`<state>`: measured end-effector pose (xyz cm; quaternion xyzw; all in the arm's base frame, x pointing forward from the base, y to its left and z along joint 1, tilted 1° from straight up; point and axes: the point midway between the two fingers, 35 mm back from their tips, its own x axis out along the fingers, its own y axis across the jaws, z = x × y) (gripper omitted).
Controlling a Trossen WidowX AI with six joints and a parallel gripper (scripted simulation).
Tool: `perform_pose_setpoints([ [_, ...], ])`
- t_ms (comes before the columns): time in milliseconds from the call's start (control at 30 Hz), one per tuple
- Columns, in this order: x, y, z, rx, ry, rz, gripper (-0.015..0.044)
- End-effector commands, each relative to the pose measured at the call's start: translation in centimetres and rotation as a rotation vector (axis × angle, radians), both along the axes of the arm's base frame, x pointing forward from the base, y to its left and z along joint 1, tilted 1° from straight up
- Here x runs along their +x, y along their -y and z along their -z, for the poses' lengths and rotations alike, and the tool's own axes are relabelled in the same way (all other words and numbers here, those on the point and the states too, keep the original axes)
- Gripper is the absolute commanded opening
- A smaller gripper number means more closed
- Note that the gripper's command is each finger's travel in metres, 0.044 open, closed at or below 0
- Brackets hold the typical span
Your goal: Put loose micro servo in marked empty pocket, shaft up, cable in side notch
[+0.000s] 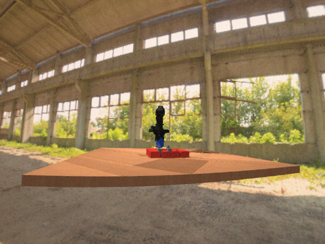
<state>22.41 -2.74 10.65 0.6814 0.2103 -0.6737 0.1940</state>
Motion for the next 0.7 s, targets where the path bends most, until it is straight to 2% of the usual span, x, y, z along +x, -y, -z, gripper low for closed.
perform_pose_setpoints([
  [0,-0.1,0.0,-0.6,-0.003,0.007,0.002,0.0],
  [667,2.2,0.2,-0.6,-0.003,0.009,0.002,0.0],
])
